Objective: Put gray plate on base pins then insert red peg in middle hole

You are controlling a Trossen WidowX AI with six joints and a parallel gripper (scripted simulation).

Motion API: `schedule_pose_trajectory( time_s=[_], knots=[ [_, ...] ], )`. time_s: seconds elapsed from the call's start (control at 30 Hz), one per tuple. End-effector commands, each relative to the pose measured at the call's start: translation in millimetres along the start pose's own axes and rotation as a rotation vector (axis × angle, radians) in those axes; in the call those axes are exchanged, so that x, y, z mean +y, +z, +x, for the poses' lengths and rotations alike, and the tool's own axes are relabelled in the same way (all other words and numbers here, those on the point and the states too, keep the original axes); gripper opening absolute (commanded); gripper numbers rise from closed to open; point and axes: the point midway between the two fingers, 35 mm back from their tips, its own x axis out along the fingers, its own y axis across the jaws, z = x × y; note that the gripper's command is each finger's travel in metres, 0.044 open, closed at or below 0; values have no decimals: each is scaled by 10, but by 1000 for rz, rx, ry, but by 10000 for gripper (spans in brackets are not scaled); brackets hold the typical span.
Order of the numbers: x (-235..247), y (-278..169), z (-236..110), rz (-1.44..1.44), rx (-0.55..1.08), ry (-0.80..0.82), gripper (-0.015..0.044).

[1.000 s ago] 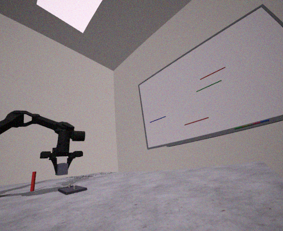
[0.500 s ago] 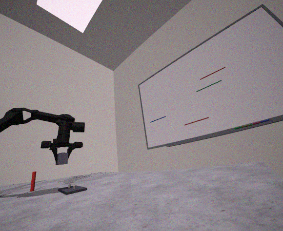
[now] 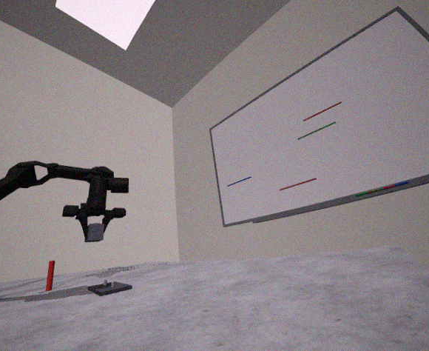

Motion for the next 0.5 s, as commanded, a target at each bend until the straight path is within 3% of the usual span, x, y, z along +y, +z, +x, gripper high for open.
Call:
schedule_pose_trajectory(
  time_s=[0.0, 0.47],
  knots=[
    [-43, -112, 39, -8, 6, -1, 0],
    [-155, -509, 245, -32, 7, -2, 0]
  ],
)
